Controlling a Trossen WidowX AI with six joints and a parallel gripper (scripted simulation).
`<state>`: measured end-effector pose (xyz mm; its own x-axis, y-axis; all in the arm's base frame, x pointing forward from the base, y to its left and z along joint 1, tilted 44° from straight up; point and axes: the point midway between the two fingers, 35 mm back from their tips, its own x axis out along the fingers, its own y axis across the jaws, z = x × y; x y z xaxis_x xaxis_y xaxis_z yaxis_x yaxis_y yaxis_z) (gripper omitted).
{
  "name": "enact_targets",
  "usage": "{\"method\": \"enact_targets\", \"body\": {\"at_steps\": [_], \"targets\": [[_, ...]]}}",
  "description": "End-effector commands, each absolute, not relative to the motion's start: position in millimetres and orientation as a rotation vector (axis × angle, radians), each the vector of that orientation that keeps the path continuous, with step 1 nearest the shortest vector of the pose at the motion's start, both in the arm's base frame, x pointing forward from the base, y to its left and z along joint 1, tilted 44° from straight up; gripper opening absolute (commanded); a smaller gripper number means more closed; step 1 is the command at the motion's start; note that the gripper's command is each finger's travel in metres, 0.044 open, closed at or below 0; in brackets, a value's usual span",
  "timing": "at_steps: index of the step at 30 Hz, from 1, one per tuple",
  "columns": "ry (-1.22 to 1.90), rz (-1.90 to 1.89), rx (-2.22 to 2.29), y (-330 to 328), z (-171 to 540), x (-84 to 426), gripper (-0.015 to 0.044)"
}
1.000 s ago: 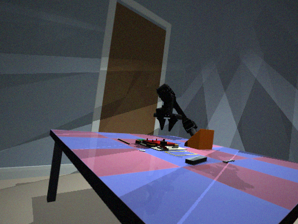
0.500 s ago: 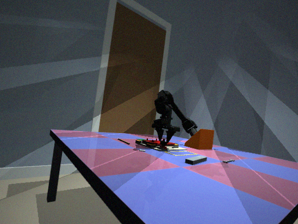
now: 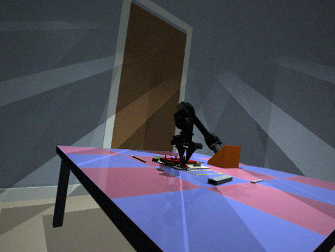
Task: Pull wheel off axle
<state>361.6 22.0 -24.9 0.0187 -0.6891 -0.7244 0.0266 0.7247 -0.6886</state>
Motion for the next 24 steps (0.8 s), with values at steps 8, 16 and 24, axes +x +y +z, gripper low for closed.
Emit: {"method": "enact_targets", "body": {"at_steps": [8,16,24], "targets": [[1.46,-0.606,-0.577,22.7,-24.3,361.9,0.0037],[1.46,-0.606,-0.578,24.5,-22.5,361.9,0.0],[1.46,-0.606,-0.578,26.4,-20.7,362.0,0.0]]}}
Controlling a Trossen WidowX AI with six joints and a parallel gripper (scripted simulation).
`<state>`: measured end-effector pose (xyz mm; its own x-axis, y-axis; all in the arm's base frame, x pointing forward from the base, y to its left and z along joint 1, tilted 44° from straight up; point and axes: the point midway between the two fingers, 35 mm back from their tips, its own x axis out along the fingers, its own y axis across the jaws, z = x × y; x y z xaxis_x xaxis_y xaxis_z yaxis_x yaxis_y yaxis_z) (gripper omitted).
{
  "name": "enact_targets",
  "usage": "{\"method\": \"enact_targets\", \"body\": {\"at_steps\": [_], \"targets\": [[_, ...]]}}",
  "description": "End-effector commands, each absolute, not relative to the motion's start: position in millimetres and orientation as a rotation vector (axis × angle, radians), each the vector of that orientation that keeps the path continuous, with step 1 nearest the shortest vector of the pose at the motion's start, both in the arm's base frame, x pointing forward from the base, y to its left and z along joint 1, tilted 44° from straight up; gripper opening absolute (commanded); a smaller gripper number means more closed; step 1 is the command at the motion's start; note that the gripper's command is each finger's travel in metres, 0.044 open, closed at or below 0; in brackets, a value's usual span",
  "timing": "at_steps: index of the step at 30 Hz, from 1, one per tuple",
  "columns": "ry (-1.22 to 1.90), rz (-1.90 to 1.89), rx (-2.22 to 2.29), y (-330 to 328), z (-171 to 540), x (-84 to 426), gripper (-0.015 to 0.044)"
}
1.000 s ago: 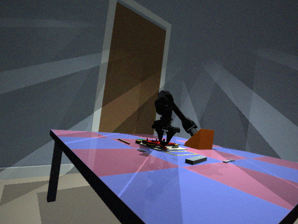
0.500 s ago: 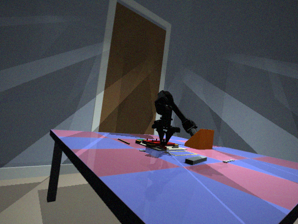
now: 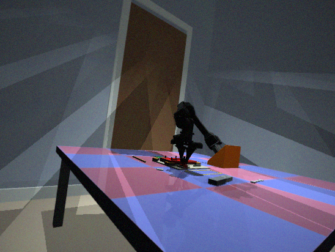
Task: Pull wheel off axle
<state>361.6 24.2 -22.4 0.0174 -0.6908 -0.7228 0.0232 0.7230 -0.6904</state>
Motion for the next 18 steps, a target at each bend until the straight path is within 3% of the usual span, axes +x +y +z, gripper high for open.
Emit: {"method": "enact_targets", "body": {"at_steps": [1,18], "targets": [[1.46,-0.606,-0.578,26.6,-20.5,362.0,0.0],[1.461,-0.606,-0.58,30.5,-16.5,362.0,0.0]]}}
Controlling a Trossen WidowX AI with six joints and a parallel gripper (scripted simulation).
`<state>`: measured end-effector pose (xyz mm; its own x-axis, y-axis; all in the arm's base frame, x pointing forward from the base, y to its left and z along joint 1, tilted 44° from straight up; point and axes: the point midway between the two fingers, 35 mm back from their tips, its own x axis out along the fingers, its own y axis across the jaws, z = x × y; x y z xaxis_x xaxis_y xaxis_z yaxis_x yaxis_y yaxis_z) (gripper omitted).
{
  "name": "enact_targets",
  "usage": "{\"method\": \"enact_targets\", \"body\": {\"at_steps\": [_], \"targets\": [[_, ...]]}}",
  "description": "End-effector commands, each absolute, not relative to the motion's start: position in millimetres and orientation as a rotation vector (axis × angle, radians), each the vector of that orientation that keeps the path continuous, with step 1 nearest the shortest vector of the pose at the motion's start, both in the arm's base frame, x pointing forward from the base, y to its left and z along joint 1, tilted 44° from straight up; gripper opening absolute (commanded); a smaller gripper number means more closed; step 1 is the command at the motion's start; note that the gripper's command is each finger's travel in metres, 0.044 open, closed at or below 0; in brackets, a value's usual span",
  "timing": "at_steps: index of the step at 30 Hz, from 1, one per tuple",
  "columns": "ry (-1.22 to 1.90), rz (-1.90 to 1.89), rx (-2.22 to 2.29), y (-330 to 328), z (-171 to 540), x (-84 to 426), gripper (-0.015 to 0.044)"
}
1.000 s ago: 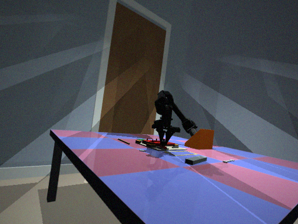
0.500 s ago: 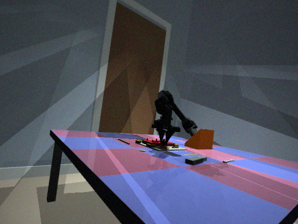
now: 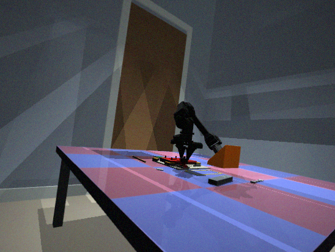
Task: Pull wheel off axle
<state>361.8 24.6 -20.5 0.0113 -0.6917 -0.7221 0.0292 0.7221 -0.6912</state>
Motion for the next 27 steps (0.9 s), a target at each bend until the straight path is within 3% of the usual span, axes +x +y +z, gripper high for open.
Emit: {"method": "enact_targets", "body": {"at_steps": [1,27], "targets": [[1.461,-0.606,-0.58,30.7,-16.3,362.0,0.0],[1.462,-0.606,-0.582,36.7,-10.2,361.9,0.0]]}}
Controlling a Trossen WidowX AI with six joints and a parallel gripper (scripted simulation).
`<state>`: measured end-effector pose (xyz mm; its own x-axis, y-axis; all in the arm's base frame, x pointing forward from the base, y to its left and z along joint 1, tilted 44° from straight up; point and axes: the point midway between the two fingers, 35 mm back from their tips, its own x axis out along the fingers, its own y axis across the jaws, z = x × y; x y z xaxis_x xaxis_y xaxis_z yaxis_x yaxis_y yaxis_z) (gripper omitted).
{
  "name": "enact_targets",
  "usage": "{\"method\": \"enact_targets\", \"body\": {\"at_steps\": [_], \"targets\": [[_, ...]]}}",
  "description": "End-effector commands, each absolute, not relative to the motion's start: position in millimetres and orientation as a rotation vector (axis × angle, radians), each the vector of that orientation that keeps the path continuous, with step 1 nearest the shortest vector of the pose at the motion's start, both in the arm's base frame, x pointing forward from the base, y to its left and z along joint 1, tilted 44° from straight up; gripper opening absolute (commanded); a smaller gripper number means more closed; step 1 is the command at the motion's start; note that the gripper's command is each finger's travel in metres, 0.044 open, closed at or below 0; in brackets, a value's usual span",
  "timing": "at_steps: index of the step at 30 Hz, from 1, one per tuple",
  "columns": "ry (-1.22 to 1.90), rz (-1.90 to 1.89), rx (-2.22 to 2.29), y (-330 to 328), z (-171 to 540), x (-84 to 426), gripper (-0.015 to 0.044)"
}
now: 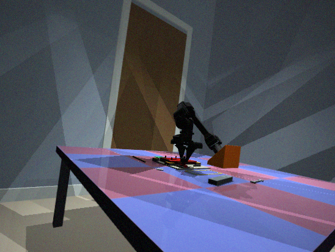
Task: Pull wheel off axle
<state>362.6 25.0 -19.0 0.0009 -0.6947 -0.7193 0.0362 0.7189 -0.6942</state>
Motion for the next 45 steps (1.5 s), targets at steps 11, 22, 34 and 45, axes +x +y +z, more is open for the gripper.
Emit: {"method": "enact_targets", "body": {"at_steps": [11,22,34,45], "targets": [[1.463,-0.606,-0.583,39,-8,362,0.0],[1.463,-0.606,-0.584,42,-5,362,0.0],[1.463,-0.606,-0.585,44,-2,361,0.0],[1.464,-0.607,-0.586,47,1,361,0.0]]}}
